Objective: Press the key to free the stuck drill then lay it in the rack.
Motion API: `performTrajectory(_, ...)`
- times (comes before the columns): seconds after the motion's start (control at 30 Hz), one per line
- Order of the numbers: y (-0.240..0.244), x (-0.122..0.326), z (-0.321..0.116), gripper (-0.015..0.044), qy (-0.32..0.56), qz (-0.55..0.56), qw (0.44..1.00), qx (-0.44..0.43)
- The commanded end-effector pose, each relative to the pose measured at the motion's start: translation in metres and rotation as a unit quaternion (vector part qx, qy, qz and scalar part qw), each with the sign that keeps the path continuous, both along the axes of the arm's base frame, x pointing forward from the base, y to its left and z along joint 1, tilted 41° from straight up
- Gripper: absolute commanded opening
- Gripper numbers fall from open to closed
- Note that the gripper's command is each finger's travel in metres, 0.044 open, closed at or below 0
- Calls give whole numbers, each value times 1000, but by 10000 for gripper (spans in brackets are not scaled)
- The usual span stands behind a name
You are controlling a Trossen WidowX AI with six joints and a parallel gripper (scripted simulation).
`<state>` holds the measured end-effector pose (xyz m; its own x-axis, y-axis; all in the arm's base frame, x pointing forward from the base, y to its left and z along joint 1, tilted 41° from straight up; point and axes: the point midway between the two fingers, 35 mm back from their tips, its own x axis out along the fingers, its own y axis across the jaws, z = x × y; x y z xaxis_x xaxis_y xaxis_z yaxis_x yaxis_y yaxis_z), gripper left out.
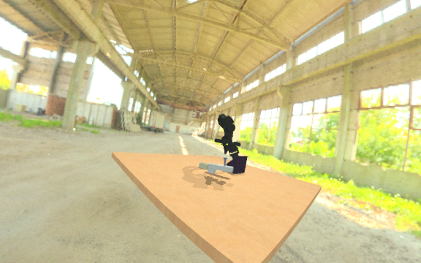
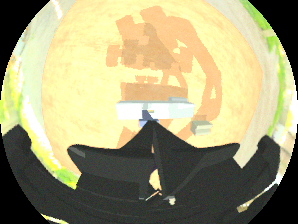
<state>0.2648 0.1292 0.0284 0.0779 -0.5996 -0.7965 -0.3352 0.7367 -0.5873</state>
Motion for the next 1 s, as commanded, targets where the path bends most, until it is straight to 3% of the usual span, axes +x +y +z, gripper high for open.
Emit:
performTrajectory(0.0, -11, -10, -10, 0, 46, 3, 999, -28)
performTrajectory(0.97, -23, -9, -27, 0, 46, 3, 999, -28)
